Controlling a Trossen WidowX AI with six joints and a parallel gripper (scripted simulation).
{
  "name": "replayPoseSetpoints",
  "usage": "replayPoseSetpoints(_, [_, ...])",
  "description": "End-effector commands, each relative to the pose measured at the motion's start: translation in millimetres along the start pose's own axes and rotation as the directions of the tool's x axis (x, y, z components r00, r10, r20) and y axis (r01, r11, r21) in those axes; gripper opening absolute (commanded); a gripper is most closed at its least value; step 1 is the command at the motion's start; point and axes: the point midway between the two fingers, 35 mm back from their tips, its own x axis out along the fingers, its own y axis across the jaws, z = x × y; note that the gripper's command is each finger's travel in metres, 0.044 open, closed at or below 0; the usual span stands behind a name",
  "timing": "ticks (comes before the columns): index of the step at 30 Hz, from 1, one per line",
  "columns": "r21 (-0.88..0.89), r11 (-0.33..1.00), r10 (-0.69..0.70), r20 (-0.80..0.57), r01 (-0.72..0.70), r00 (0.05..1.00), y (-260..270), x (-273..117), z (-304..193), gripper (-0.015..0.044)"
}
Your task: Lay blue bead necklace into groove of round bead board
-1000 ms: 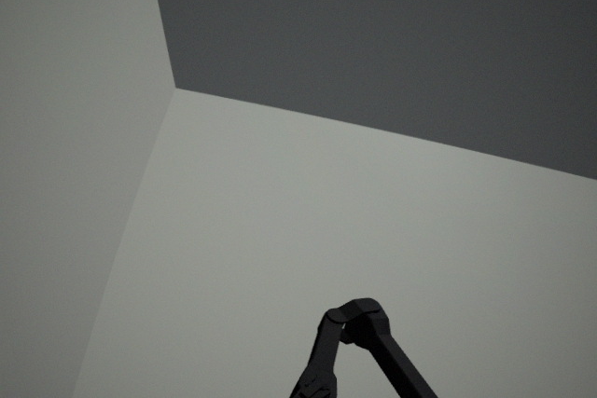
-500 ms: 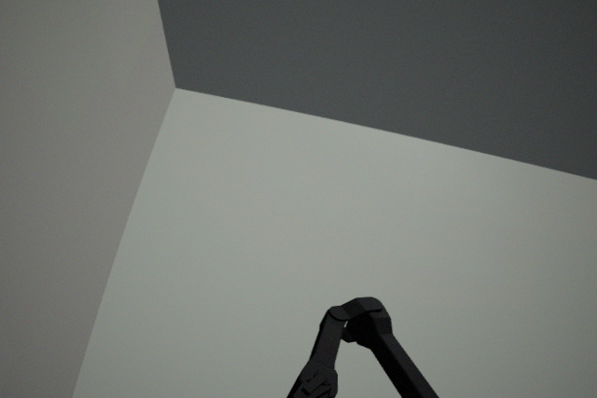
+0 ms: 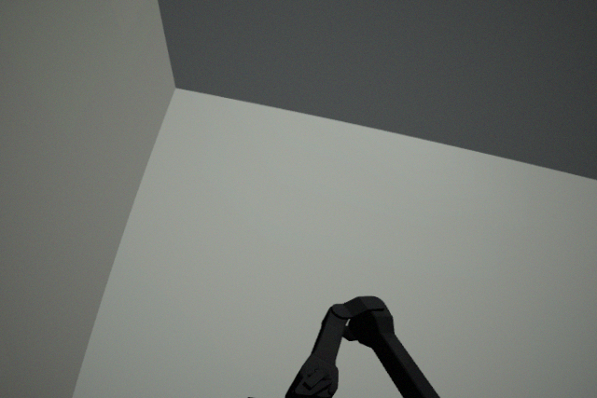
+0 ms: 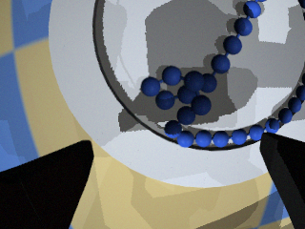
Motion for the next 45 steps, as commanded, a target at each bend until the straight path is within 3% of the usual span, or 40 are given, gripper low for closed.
replayPoseSetpoints(1, [0.005,1.0,0.003,-0.002,-0.003,1.0,0.3,-0.3,-0.1,0.044])
replayPoseSetpoints(13, [0.409,0.913,0.004,0.003,-0.005,1.0,-38.9,-17.2,72.1,0.0125])
replayPoseSetpoints(19, [0.568,0.823,0.001,0.002,-0.002,1.0,-63.1,-24.9,98.8,0.012])
replayPoseSetpoints(45, [0.573,0.82,0.001,0.003,-0.002,1.0,-63.9,7.7,99.8,0.012])
